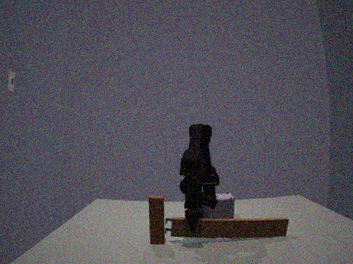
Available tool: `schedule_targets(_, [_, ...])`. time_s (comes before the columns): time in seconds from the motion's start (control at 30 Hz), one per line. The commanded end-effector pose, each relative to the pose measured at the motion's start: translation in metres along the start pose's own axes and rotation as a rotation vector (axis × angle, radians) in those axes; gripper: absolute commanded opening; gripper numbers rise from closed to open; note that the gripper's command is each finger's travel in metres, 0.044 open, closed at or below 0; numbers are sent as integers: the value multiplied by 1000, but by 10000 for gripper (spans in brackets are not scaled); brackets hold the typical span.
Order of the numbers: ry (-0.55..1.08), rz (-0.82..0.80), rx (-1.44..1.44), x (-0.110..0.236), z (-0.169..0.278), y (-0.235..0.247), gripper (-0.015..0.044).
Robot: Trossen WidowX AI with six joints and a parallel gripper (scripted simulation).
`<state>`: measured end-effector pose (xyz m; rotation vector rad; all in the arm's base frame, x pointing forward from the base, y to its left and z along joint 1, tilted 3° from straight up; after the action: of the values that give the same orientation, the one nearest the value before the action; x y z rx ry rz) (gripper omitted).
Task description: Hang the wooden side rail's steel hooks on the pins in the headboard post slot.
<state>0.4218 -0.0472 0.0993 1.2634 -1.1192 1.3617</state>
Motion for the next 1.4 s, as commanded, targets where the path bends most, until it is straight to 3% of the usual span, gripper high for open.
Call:
schedule_targets(0.0, [5,4,2,2,2,0,0])
schedule_targets(1.37, [6,4,2,2,6,0,0])
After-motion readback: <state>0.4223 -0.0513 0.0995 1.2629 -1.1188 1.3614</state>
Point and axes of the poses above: the point midway between the two fingers, 35 mm back from their tips, its own x axis back along the fingers, its own y axis across the jaws, z = x × y, the point moved 10 cm from there along x, back along the fingers, and after that the axes turned 3 degrees about x, right-handed, at the moved point
